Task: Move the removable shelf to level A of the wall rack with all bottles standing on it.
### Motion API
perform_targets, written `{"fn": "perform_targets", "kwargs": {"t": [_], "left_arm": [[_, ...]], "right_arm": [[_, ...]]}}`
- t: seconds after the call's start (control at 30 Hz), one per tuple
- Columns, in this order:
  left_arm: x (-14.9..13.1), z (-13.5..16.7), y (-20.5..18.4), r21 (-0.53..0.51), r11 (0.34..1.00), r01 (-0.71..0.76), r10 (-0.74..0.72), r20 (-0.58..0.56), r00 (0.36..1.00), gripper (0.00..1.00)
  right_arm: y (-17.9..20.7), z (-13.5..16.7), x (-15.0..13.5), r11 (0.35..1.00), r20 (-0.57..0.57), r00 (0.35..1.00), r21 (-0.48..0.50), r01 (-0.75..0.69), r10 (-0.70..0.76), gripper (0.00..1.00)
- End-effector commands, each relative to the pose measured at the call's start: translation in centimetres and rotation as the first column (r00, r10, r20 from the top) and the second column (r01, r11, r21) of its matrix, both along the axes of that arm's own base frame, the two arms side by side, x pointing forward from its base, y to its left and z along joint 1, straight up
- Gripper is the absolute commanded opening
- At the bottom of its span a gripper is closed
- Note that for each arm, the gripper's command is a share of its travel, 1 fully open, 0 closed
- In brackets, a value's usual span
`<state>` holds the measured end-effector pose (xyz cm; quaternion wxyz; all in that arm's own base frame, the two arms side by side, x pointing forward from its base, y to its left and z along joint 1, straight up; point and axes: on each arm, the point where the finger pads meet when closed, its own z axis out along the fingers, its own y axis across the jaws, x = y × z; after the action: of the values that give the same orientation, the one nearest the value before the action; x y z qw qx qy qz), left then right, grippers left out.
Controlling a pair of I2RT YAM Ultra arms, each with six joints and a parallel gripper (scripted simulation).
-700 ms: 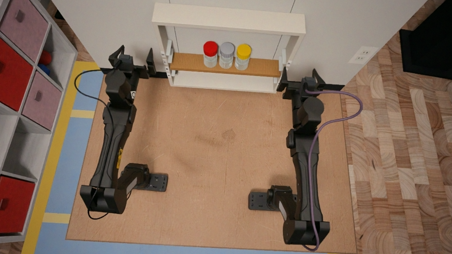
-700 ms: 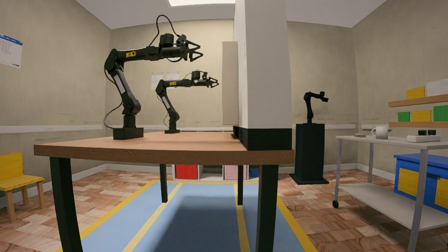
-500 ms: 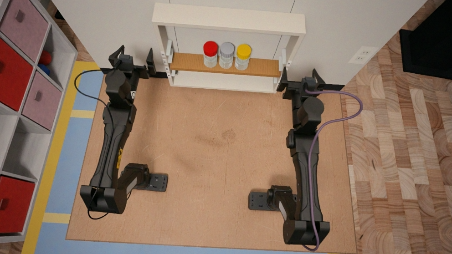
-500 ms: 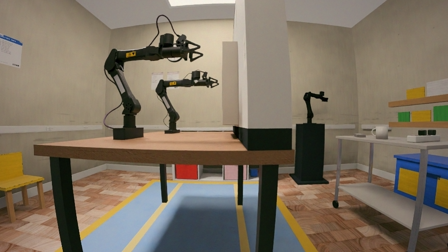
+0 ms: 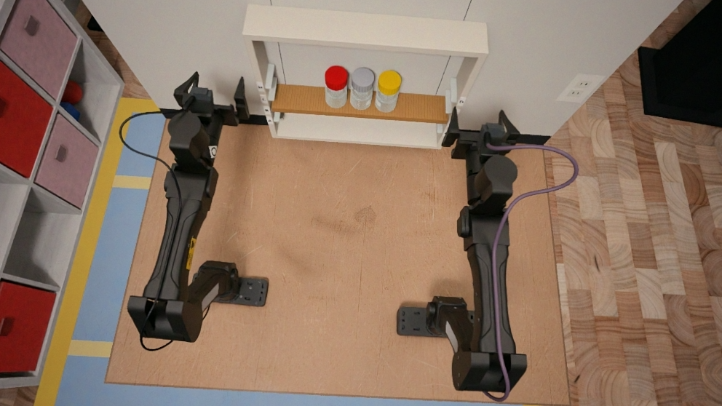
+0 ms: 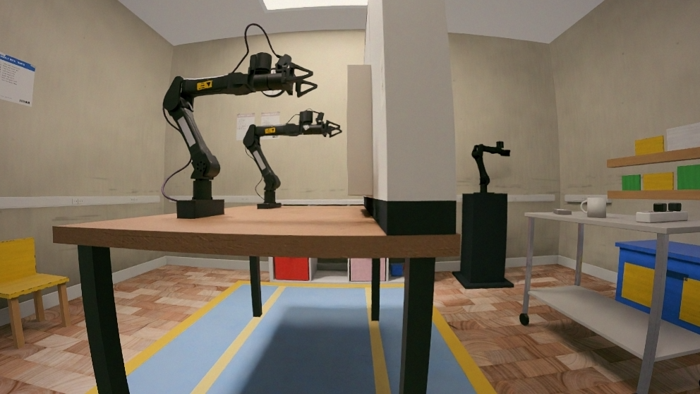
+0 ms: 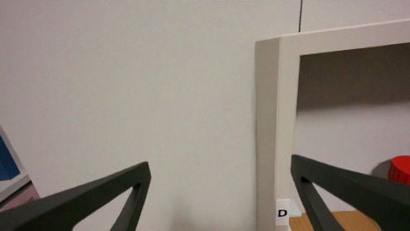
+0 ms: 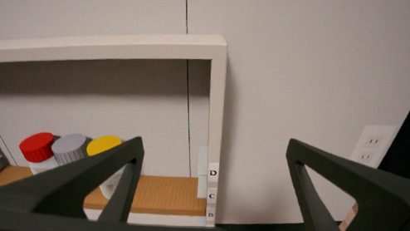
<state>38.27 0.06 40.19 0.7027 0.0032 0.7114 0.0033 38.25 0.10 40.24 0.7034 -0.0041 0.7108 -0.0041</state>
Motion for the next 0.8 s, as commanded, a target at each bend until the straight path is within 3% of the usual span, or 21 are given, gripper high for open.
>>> {"fn": "perform_targets", "kwargs": {"t": [0.0,0.77], "left_arm": [[-0.4,-0.6,-0.4,0.039,0.999,-0.001,0.001,-0.003,1.000,1.00],[-2.0,-3.0,-2.0,0.246,0.969,-0.003,0.004,-0.005,1.000,1.00]], "right_arm": [[0.2,-0.5,-0.2,0.999,0.001,1.000,-0.037,0.000,0.000,1.00],[0.8,-3.4,-1.1,0.970,0.002,1.000,-0.243,-0.001,0.001,1.00]]}}
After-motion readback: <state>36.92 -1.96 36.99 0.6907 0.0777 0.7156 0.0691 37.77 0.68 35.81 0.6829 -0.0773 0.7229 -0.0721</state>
